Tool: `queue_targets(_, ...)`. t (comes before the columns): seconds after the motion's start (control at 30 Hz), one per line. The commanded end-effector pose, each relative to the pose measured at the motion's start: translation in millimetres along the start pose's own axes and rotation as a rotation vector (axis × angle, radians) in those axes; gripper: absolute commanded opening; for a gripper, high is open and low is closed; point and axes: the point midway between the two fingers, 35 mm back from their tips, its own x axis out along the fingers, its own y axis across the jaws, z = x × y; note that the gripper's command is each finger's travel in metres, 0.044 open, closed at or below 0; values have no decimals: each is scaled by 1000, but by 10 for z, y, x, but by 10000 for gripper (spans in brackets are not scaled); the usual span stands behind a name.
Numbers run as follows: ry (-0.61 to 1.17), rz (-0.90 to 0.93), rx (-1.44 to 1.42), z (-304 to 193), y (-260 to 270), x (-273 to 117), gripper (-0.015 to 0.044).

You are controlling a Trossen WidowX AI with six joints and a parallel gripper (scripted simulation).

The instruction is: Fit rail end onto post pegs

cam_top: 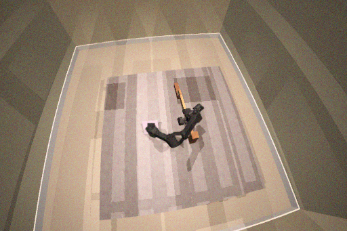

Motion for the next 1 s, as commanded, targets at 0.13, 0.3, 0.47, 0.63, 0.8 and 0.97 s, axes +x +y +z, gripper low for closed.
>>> queue_targets(0.13,-2,-7,0,-51,-3,-30,0)
queue_targets(0.3,-2,-7,0,-54,-3,-33,0)
queue_targets(0.47,-5,0,0,-3,0,-2,131)
queue_targets(0.63,-5,0,0,-3,0,-2,263)
queue_targets(0.8,-5,0,0,-3,0,-2,394)
queue_targets(0.97,-5,0,0,-3,0,-2,440)
